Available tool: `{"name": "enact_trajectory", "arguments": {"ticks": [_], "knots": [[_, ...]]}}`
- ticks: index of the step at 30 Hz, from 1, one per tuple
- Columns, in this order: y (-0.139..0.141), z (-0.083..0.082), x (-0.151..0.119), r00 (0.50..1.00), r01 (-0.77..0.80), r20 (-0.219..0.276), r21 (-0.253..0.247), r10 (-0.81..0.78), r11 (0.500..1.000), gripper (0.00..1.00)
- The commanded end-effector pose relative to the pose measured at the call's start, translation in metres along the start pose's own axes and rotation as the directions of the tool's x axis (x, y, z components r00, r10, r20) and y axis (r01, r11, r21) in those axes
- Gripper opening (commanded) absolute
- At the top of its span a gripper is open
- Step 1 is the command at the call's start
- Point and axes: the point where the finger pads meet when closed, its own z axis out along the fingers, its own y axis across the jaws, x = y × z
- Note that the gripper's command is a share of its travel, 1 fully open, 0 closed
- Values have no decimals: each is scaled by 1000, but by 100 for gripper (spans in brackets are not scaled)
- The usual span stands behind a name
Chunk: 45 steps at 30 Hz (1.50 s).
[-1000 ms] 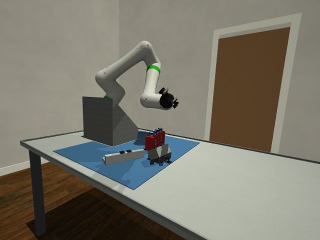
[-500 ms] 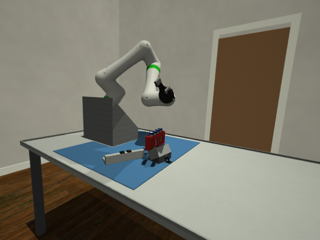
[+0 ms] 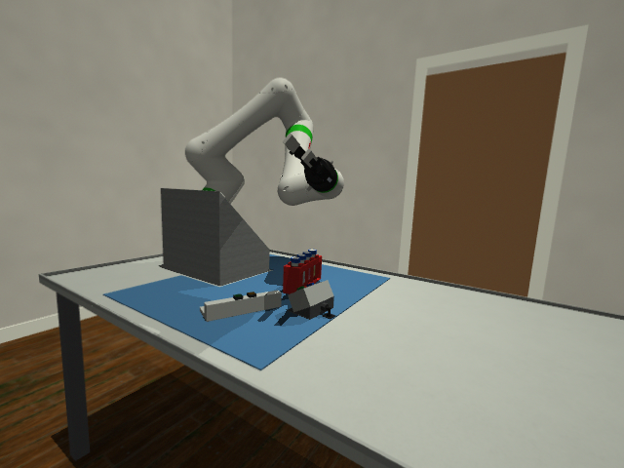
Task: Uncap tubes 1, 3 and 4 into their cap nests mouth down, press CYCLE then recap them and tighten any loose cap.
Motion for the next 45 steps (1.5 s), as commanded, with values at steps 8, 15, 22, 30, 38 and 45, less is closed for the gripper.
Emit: {"name": "enact_trajectory", "arguments": {"ticks": [8, 15, 22, 30, 38, 45], "knots": [[37, 16, -5, 996, -19, 84, -102, 28, 995, 35], [63, 25, -12, 990, -25, 132, -150, 45, 988, 35], [81, 30, -19, 982, -29, 180, -192, 64, 981, 35], [107, 36, -33, 968, -31, 234, -234, 87, 972, 35], [128, 38, -46, 951, -30, 287, -270, 110, 962, 35], [152, 39, -66, 930, -28, 342, -301, 135, 953, 35]]}}
